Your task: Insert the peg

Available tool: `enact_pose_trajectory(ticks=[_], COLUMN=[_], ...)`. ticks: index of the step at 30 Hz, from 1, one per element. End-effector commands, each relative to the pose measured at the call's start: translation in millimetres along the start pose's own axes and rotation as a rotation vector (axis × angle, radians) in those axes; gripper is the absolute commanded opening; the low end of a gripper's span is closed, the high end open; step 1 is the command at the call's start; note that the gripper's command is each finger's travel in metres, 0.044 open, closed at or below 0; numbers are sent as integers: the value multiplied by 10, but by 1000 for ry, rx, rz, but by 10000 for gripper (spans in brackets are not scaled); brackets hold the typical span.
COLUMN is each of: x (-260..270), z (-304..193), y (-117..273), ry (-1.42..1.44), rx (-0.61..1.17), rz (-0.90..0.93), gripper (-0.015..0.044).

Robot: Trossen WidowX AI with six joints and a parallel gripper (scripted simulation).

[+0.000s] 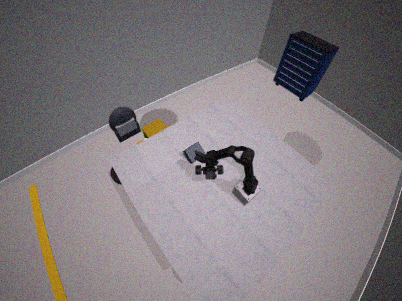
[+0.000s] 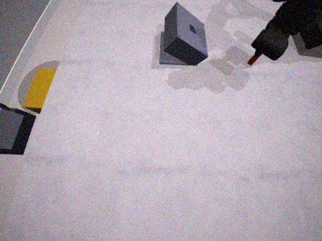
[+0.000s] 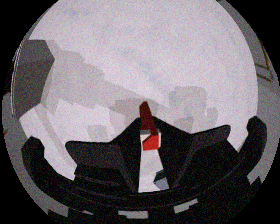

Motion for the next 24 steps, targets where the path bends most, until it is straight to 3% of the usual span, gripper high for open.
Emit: enact_pose_trajectory(ticks=[1,7,24], x=[-1,-13,20], z=[-1,-8,-16], y=[3,90,810], ry=[0,0,0], rx=[0,0,-6], rz=[-1,-1,1], gripper=[0,0,0])
Point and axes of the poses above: the point midway between the two fingers, 35 mm back from their tips, its own y axis back along the fingers, its own x axis across the jaws, z = x × y, the point moved 10 cm from there along y, back along the fingers, and after that the axes turned 5 degrees about -y, right-handed, at the moved point
